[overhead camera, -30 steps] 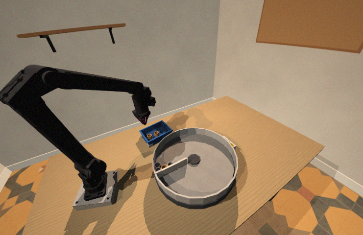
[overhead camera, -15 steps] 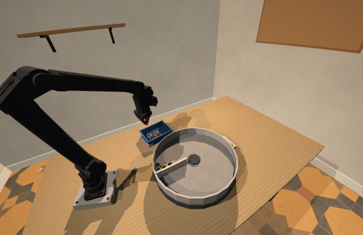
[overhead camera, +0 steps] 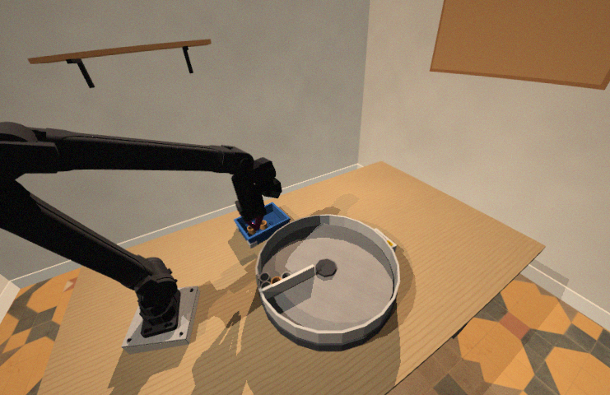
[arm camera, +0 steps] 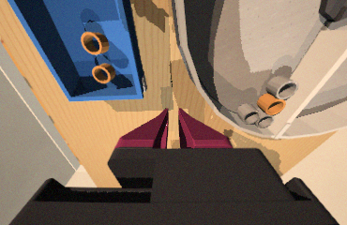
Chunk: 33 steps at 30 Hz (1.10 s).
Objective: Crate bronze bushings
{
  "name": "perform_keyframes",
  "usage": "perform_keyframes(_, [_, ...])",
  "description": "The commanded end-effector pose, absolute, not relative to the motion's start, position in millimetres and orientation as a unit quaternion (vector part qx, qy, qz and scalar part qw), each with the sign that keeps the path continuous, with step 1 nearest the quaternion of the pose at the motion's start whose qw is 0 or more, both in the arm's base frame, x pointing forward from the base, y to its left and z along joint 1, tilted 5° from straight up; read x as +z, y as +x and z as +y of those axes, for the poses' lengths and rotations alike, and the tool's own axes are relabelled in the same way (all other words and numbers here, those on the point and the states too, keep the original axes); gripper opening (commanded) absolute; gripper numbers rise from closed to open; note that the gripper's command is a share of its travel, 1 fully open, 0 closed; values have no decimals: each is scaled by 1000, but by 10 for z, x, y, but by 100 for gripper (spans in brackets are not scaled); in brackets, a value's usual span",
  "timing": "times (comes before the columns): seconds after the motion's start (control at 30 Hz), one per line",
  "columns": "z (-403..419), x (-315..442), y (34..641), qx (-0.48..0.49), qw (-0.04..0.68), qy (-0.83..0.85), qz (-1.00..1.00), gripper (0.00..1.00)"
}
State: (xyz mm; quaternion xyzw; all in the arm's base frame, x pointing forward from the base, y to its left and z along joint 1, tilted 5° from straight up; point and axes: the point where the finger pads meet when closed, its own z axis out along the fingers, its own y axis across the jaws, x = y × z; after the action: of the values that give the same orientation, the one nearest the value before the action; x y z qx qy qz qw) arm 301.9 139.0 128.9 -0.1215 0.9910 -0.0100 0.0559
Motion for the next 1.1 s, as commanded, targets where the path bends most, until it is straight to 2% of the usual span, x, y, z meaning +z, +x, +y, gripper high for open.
perform_keyframes(0.0, [1258,1276,3019,-9,58,-126,990,12])
perform_keyframes(0.47, [116,1237,3177,-7,50,-18,999,12])
perform_keyframes(1.07, [-310,1415,3420,-8,74,19,997,12])
